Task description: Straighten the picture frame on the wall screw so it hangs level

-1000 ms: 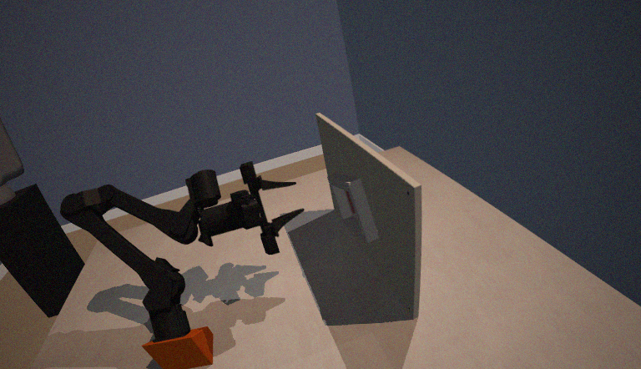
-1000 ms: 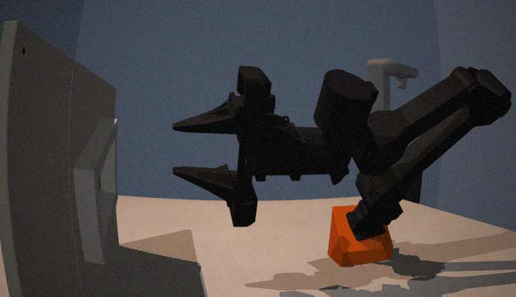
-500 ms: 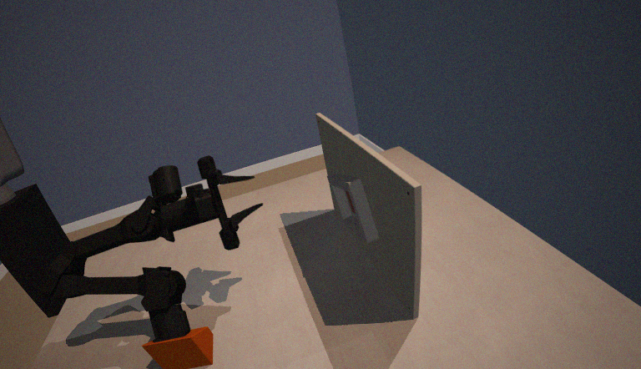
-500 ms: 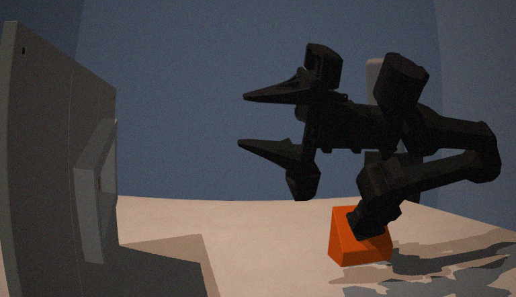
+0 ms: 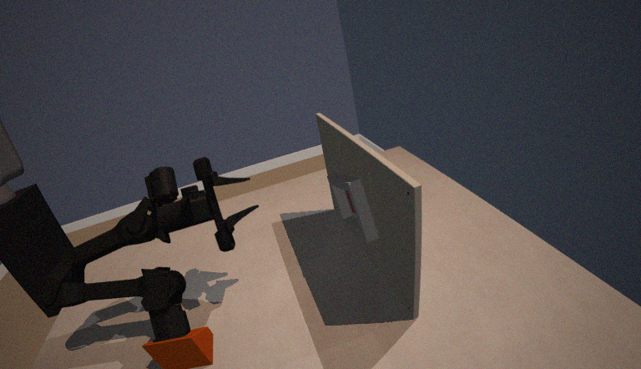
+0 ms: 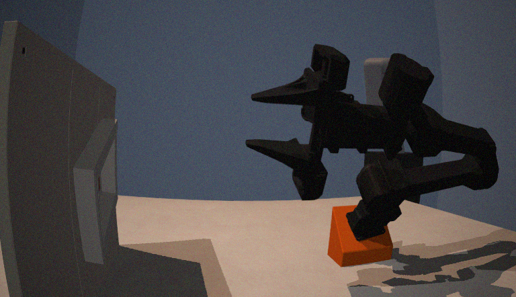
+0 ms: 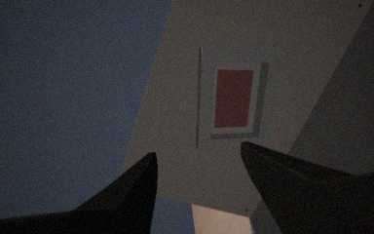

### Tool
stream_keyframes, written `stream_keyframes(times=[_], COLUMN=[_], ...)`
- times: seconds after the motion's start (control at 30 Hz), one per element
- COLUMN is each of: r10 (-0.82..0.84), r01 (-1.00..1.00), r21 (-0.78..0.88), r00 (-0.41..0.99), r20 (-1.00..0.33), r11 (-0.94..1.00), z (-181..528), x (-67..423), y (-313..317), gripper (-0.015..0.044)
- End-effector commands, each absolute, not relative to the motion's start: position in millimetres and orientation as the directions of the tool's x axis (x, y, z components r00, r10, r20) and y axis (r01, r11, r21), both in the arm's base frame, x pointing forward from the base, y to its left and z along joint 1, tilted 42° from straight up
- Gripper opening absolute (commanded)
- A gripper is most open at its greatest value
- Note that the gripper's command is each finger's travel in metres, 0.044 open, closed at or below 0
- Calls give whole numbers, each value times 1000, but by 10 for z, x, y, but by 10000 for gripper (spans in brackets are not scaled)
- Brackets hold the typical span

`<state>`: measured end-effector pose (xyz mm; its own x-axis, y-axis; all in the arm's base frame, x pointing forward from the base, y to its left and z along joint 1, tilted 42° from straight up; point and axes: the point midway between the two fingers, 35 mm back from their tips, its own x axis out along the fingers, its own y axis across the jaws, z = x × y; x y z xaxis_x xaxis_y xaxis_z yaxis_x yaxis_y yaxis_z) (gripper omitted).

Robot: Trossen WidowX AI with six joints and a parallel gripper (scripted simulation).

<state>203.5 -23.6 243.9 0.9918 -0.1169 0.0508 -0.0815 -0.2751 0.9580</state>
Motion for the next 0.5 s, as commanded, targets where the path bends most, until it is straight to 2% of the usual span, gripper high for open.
stream_keyframes(times=[0.0, 0.47], r10=[-113, -113], r01=[-79, -79], r21=[959, 959], r00=[992, 992], r20=[50, 50], r11=[-272, -272], z=[2438, 2438], x=[2033, 2033], y=[-230, -230], gripper=[260, 260])
